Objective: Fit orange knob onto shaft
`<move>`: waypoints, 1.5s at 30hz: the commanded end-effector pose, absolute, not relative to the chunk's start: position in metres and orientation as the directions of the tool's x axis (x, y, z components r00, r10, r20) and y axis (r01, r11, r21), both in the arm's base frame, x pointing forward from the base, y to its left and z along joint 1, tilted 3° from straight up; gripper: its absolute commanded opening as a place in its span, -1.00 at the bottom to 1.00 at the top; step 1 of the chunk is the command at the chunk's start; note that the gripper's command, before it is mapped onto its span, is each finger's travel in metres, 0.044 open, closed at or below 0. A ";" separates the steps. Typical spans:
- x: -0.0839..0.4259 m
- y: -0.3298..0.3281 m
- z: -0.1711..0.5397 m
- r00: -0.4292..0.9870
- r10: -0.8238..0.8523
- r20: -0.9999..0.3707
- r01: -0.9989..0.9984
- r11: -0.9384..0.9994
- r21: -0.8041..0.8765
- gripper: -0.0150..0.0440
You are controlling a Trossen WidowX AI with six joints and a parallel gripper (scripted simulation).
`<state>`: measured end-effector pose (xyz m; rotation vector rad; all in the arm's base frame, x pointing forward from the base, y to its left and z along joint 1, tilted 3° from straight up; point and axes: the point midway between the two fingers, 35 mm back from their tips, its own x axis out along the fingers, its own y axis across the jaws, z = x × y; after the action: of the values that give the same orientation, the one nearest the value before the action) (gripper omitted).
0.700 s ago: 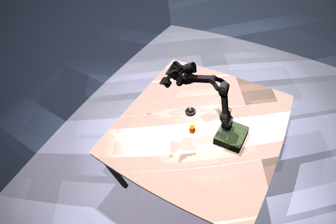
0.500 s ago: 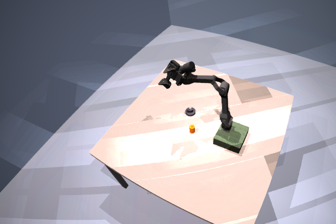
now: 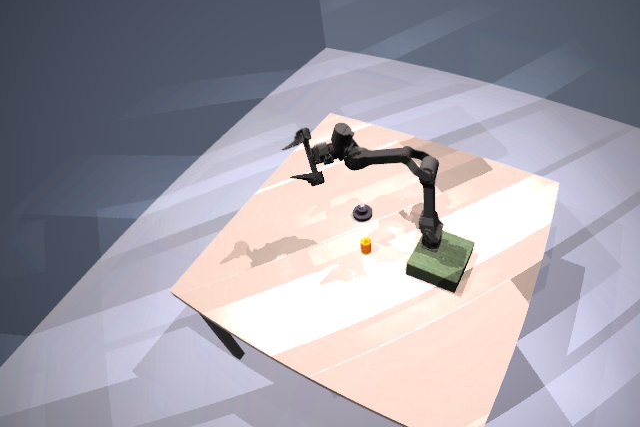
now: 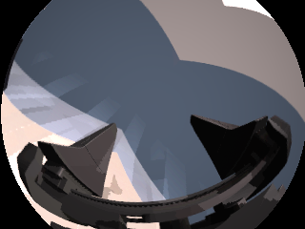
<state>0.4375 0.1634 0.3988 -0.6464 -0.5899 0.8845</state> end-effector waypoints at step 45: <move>0.249 0.081 0.082 -0.008 -0.026 -1.000 0.238 0.971 -0.027 1.00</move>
<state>0.2595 0.0870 0.0821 0.1766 1.5483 -0.1688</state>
